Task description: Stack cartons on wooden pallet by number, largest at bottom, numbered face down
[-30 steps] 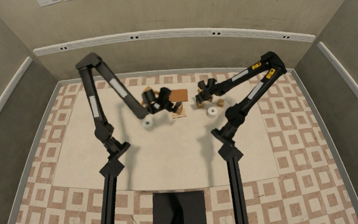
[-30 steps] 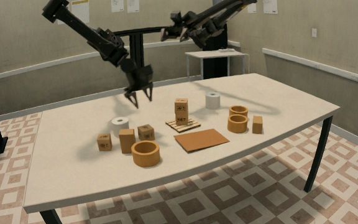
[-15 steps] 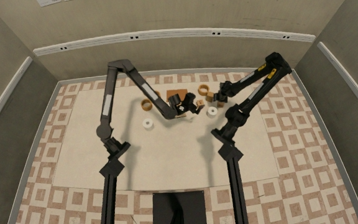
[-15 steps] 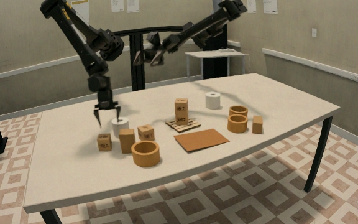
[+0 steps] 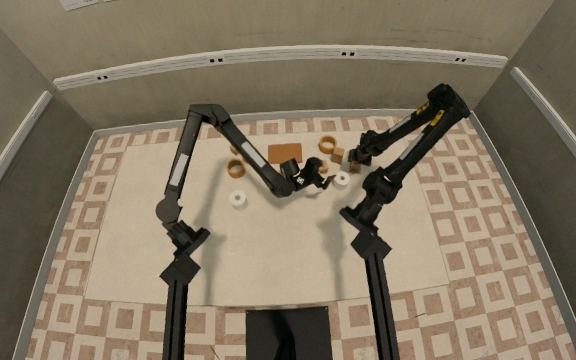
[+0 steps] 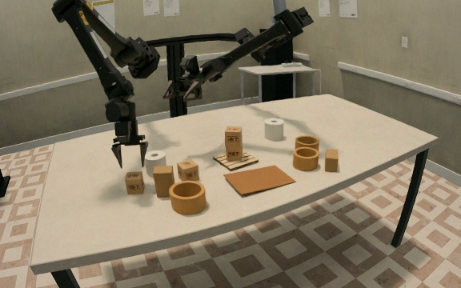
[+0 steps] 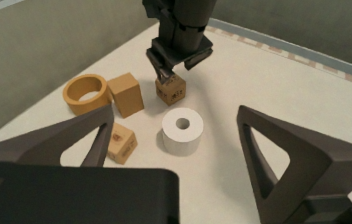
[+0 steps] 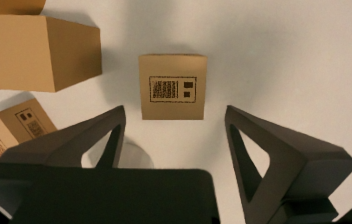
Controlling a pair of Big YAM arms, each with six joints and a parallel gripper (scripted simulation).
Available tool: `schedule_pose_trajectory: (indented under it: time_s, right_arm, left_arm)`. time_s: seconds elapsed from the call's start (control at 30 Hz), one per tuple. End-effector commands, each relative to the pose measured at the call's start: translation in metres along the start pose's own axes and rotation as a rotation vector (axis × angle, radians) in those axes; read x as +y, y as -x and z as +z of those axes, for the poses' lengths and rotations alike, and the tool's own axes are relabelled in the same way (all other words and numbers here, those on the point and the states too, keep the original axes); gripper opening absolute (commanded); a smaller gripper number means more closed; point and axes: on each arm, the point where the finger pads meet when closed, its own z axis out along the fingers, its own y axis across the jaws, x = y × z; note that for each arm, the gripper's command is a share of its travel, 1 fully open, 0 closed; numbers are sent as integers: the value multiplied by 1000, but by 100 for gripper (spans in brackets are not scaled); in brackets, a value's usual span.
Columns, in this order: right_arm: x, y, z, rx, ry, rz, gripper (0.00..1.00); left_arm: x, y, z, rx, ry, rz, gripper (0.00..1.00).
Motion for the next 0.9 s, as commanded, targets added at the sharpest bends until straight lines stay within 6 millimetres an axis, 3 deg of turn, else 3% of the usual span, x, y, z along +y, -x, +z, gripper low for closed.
schedule_pose_trajectory:
  time_s: [0.0, 0.17, 0.2, 0.87]
  right_arm:
    - [1, -7, 10, 10, -3, 11, 79]
    - [1, -9, 14, 11, -5, 11, 79]
    - [1, -9, 16, 11, -6, 11, 79]
    - [1, -10, 43, 11, -5, 0, 79]
  left_arm:
    - [-1, -13, 3, 15, 3, 4, 100]
    - [-1, -13, 3, 15, 3, 4, 100]
    - [0, 3, 2, -8, 3, 10, 100]
    - [0, 3, 2, -8, 3, 10, 100]
